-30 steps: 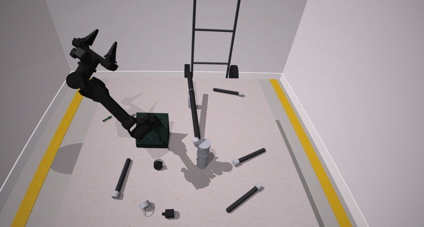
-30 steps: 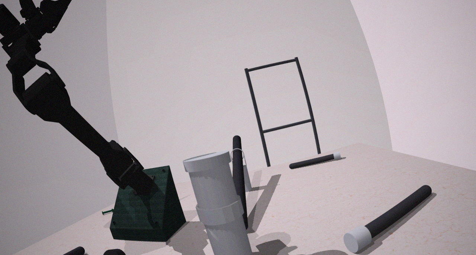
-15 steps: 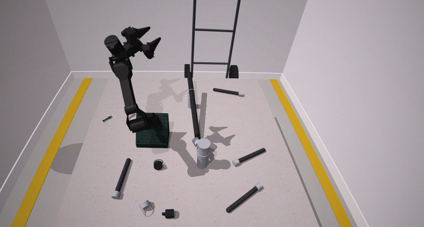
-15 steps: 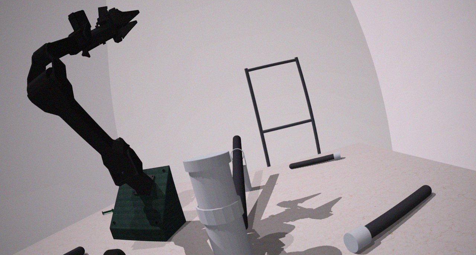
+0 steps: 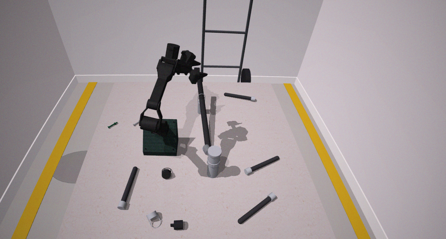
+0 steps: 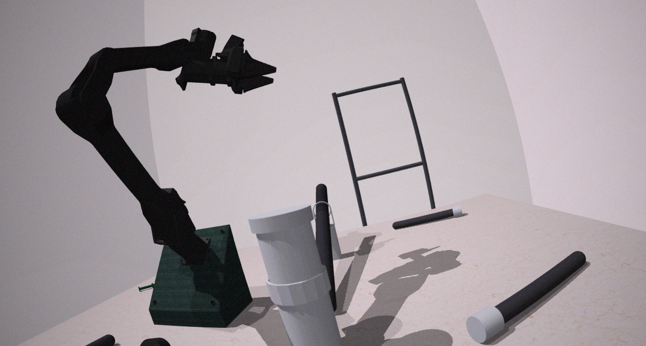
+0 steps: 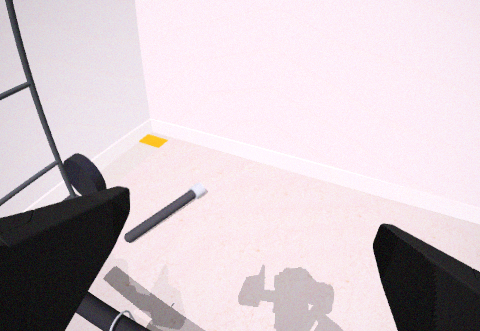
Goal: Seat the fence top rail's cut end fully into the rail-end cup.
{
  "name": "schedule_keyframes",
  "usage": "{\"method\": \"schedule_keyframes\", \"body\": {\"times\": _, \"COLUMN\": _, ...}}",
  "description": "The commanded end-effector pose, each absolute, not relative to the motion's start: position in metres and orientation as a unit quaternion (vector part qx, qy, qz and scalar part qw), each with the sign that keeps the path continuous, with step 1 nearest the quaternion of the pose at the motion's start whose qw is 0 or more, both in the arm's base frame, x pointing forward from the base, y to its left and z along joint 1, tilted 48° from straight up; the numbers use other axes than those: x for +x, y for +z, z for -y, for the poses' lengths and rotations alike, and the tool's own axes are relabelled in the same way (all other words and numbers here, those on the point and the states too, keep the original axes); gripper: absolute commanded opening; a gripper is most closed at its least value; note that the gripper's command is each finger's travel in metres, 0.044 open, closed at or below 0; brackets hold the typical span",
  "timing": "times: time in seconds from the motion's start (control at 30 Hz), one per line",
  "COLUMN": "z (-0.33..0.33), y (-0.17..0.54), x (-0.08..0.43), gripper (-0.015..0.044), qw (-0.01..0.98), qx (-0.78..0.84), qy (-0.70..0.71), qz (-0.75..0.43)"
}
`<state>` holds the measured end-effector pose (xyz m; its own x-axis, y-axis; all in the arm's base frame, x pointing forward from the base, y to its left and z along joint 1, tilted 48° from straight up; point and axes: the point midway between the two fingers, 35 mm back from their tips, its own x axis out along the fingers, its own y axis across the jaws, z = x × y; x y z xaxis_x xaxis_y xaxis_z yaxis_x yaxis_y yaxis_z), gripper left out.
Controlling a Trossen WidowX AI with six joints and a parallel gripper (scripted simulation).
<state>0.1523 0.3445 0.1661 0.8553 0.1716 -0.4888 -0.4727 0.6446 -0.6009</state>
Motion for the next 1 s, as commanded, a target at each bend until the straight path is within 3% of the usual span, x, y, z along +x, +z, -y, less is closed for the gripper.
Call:
{"method": "schedule_keyframes", "body": {"times": 0.0, "z": -0.298, "y": 0.129, "x": 0.186, "gripper": 0.0440, "qw": 0.868, "qx": -0.400, "qy": 0.112, "qz": -0.274}}
{"method": "schedule_keyframes", "body": {"times": 0.3, "z": -0.169, "y": 0.070, "x": 0.221, "gripper": 0.0440, "qw": 0.794, "qx": -0.410, "qy": -0.071, "qz": -0.443}}
{"method": "schedule_keyframes", "body": {"times": 0.5, "z": -0.159, "y": 0.067, "x": 0.221, "gripper": 0.0440, "qw": 0.787, "qx": -0.409, "qy": -0.085, "qz": -0.455}}
{"method": "schedule_keyframes", "body": {"times": 0.67, "z": -0.148, "y": 0.079, "x": 0.226, "gripper": 0.0440, "qw": 0.747, "qx": -0.468, "qy": -0.041, "qz": -0.470}}
{"method": "schedule_keyframes", "body": {"times": 0.97, "z": -0.100, "y": 0.122, "x": 0.236, "gripper": 0.0440, "qw": 0.569, "qx": -0.657, "qy": 0.134, "qz": -0.476}}
